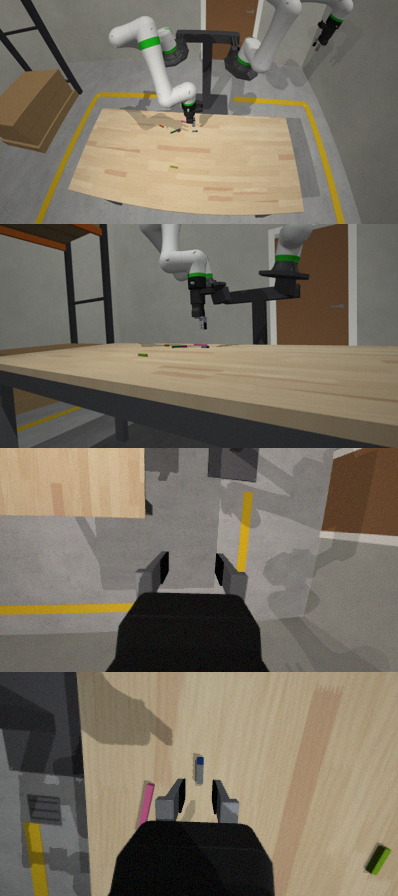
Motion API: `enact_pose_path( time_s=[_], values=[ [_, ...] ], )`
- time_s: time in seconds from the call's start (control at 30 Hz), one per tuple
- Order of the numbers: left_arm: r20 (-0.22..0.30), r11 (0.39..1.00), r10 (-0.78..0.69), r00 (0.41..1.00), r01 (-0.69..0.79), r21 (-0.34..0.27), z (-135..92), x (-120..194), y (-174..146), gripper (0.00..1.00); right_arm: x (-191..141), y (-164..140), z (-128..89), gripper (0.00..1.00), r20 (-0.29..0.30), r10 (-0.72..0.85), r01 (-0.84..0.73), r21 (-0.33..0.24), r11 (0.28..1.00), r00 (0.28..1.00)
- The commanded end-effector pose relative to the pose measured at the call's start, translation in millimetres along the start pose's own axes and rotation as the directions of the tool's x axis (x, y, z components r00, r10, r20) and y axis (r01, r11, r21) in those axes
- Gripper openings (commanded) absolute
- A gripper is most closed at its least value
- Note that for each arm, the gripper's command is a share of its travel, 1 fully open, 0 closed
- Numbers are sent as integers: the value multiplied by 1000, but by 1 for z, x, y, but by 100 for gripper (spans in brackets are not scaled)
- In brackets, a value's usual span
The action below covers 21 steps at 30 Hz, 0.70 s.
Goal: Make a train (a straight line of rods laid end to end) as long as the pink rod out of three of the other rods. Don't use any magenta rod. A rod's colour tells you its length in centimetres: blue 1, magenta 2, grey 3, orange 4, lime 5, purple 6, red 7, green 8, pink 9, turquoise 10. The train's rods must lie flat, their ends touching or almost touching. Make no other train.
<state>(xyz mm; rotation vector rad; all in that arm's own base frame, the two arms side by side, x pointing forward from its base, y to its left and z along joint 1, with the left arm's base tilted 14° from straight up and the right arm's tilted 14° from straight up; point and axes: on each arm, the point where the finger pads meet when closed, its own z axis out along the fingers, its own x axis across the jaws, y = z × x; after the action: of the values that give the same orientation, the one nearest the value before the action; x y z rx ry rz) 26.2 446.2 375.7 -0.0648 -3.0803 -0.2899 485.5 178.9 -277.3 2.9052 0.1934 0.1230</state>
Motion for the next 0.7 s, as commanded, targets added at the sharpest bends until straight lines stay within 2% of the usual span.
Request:
enact_pose_path(
  time_s=[0.0,0.6,0.67],
  values=[
    [0,1000,0,1000,0,-2,-1,0,0,100,1,0,-1,100,-1,0,0,0,1000,1000],
    [0,1000,0,1000,0,-2,-1,0,0,100,1,0,-1,100,-1,0,0,0,1000,1000],
    [0,1000,0,1000,0,-2,-1,0,0,100,9,2,0,100,-2,5,-5,-1,1000,1000]
  ],
)
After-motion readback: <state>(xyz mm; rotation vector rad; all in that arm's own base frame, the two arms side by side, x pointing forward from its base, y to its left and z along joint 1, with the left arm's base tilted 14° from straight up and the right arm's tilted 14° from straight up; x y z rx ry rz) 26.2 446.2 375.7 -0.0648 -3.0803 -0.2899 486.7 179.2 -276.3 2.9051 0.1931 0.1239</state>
